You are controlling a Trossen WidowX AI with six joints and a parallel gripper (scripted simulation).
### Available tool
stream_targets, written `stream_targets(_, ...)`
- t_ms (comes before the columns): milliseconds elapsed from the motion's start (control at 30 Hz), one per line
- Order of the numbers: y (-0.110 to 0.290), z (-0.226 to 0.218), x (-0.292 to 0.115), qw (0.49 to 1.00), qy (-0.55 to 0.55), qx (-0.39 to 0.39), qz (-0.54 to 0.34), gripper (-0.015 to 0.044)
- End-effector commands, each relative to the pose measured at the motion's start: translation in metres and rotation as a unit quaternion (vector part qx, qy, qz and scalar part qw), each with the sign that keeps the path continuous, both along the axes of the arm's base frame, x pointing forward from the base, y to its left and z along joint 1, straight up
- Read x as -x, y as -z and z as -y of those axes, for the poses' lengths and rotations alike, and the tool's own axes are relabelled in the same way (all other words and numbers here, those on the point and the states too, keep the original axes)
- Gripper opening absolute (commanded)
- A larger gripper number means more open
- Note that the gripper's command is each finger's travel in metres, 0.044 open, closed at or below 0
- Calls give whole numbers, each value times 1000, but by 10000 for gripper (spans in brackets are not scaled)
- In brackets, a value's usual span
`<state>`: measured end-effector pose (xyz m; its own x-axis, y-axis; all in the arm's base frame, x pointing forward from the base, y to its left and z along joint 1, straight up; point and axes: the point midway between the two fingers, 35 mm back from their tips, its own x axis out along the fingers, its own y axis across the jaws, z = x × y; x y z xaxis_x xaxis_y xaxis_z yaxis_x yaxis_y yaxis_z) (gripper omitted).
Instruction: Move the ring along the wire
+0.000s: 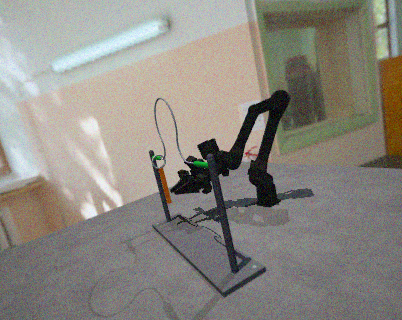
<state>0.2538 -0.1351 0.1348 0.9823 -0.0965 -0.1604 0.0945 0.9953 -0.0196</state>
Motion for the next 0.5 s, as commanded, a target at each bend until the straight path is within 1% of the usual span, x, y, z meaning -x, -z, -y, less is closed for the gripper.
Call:
stream_targets(0,1,3,-7,1000,3,-3,-1,160)
stream_targets(467,4,5,-28,1000,3,-3,0,160)
